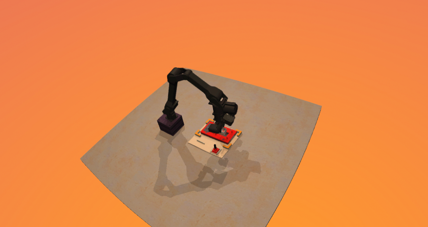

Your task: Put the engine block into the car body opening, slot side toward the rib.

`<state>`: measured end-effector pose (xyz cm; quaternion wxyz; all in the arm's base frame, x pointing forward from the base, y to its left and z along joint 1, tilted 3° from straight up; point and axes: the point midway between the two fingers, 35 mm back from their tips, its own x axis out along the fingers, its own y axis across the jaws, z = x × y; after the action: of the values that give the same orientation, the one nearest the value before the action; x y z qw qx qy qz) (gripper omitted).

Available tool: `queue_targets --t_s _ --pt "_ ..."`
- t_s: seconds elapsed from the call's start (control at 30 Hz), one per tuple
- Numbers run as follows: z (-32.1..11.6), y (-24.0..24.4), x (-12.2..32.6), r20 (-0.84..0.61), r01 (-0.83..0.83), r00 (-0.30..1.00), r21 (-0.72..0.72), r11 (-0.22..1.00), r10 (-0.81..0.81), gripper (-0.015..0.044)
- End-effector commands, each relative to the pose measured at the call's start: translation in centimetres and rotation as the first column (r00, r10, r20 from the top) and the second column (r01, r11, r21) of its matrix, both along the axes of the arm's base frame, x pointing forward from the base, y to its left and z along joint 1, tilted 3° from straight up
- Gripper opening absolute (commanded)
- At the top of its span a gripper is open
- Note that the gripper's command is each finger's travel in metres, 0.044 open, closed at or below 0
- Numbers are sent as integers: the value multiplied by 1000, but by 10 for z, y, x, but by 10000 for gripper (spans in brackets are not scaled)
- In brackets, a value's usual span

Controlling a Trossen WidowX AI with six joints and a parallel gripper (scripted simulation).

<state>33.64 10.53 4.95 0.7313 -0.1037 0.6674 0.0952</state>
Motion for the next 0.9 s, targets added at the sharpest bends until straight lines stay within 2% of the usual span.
queue_targets --t_s 0.0,0.17,0.37,0.6,0.87 --pt "-7 12 -5 -4 81 997 -2 997 -81 0" --pt "-11 23 -8 -4 146 989 4 989 -146 0" --pt "-11 24 -6 -4 160 987 6 987 -160 157" --pt "-11 24 -6 -5 210 978 10 978 -210 159" --pt "-11 24 -5 -4 173 985 7 985 -173 159"
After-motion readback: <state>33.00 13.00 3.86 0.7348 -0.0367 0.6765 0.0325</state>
